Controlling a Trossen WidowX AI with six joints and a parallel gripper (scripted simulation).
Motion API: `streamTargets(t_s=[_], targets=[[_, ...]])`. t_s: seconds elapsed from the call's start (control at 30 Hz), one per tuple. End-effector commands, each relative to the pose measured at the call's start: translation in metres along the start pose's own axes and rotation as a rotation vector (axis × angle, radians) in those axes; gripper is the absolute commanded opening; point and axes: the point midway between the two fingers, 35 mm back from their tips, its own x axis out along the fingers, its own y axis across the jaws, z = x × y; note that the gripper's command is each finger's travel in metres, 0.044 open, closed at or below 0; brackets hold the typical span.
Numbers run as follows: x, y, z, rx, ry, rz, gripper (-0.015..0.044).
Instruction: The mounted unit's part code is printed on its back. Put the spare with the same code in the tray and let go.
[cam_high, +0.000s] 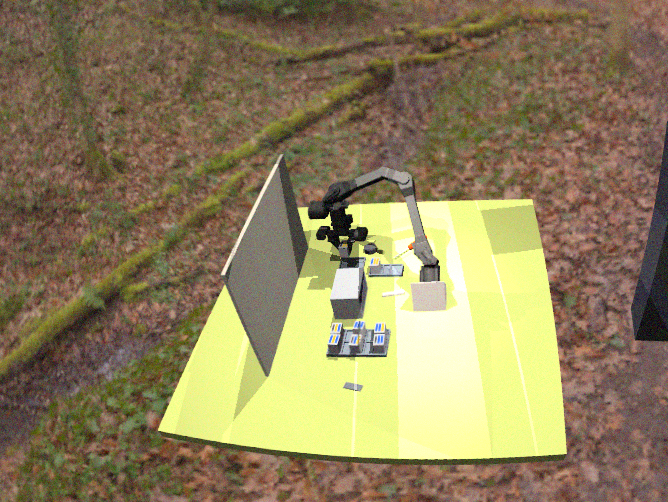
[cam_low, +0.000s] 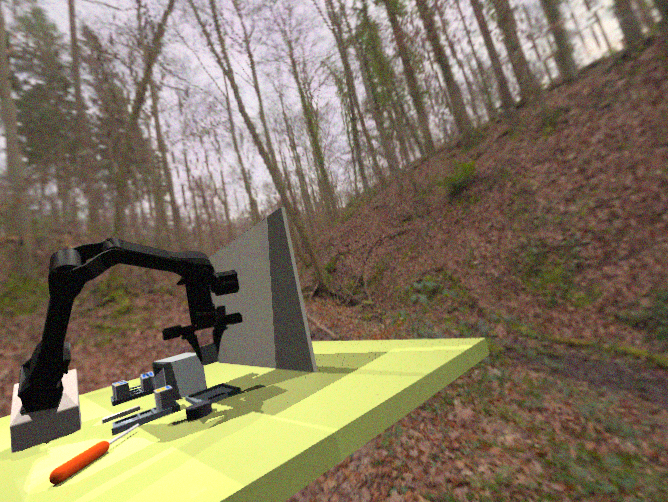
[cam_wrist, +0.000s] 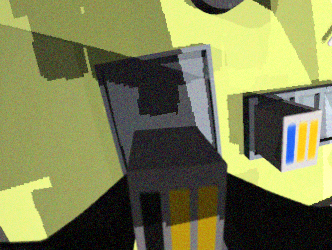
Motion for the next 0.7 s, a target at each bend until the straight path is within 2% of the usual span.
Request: streamTargets(t_s=[0.0,0.67], targets=[[0.005,-0.002,-0.002,-0.012,0.000,-0.005,0.0000],[0.022,-0.001,-0.001,-0.011,0.000,-0.004,0.0000]])
